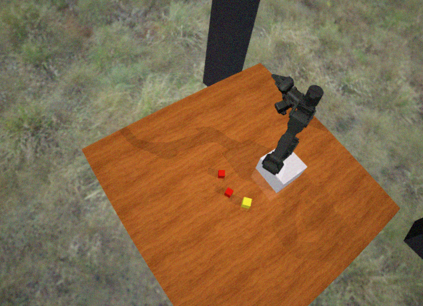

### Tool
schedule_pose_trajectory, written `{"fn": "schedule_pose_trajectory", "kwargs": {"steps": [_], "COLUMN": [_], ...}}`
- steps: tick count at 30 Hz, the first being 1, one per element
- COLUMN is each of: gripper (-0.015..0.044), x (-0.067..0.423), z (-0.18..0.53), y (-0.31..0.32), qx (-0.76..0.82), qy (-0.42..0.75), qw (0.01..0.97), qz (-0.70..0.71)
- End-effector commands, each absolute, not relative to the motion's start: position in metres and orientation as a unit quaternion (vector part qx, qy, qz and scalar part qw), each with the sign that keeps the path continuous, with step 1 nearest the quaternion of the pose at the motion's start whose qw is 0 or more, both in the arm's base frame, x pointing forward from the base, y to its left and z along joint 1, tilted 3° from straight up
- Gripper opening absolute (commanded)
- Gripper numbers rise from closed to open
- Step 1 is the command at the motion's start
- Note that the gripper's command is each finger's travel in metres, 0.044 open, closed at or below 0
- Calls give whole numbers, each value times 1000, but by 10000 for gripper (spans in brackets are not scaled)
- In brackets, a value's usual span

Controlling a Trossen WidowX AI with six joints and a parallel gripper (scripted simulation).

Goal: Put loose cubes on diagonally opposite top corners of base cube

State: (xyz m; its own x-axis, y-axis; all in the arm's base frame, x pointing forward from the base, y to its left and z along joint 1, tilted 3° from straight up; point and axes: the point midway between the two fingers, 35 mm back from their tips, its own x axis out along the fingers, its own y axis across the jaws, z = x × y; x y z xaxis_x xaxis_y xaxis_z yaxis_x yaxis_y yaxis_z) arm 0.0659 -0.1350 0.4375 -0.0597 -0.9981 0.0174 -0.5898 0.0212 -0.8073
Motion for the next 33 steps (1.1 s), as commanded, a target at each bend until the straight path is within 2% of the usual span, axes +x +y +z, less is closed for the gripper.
{"fn": "schedule_pose_trajectory", "kwargs": {"steps": [1, 5, 6, 21, 33], "gripper": [374, 269, 265, 265, 265], "x": [65, 45, 42, 10, 15], "z": [438, 439, 439, 426, 395], "y": [-135, -135, -136, -166, -211], "qx": [-613, -593, -587, -440, -250], "qy": [645, 612, 600, 421, 313], "qw": [307, 364, 383, 642, 797], "qz": [-337, -375, -385, -467, -452]}}
